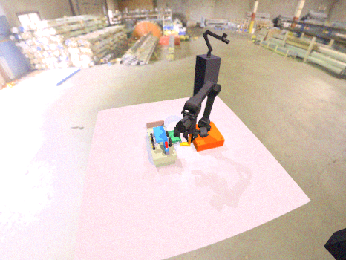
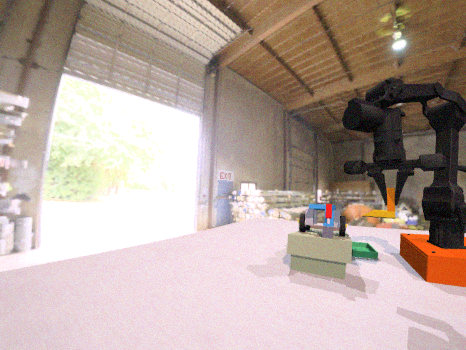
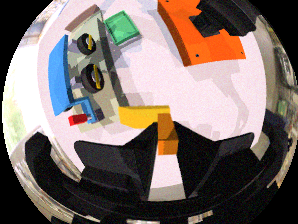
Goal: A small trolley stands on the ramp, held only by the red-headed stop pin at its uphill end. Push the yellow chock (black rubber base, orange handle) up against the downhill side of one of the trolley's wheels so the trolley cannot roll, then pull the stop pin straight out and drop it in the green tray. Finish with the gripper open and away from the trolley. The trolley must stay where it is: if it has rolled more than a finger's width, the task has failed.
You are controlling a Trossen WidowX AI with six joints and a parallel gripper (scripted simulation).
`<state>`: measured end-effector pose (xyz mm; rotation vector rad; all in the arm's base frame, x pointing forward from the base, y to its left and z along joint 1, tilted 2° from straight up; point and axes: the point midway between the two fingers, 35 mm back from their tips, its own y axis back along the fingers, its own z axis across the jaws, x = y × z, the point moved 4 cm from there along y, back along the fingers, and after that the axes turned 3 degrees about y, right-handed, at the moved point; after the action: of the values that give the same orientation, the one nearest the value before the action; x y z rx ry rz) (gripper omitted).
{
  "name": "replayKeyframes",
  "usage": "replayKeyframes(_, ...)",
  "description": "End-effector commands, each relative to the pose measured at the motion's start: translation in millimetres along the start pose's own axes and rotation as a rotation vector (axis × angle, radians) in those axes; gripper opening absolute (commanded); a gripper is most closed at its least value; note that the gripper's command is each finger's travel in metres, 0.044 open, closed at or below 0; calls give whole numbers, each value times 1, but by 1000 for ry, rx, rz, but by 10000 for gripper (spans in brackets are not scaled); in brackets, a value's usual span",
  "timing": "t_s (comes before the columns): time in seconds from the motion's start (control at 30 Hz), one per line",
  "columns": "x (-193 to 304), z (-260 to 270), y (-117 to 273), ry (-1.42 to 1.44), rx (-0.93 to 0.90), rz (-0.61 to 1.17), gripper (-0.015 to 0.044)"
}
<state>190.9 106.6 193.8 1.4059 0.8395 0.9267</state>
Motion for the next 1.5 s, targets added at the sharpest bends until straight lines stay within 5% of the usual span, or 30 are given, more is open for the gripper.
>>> replayKeyframes(0.0,0,1,1,107,-3,0,0)
replayKeyframes(1.47,0,1,1,1562,0,0,0)
